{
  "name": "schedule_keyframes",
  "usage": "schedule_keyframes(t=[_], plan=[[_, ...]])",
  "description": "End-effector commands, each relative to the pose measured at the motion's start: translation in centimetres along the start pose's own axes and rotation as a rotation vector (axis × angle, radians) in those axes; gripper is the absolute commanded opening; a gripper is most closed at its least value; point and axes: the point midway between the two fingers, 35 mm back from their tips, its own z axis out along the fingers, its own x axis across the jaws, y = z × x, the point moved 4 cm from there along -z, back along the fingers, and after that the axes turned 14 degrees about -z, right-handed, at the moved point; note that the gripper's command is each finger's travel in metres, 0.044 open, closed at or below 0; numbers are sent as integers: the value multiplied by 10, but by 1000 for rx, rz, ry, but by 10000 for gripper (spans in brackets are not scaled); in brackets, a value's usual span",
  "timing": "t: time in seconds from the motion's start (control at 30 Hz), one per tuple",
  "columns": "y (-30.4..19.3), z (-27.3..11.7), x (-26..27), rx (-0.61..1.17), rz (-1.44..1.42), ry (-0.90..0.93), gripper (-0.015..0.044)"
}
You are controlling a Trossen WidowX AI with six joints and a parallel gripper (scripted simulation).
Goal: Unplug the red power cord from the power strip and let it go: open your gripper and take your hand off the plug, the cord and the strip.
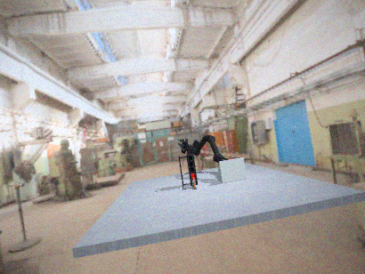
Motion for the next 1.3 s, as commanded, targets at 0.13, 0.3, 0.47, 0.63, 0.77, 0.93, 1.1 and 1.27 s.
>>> schedule_keyframes(t=[0.13, 0.3, 0.47, 0.63, 0.77, 0.93, 1.1, 1.27], plan=[[18, 9, -1, -2, 154, 33, 269], [63, 30, -11, -27, 514, 110, 160], [112, 51, -35, -86, 864, 192, 160], [163, 69, -73, -184, 1190, 283, 160], [204, 76, -110, -294, 1404, 376, 160], [249, 79, -166, -459, 1628, 507, 160], [286, 73, -233, -659, 1806, 663, 160], [312, 57, -304, -881, 1910, 840, 160]])
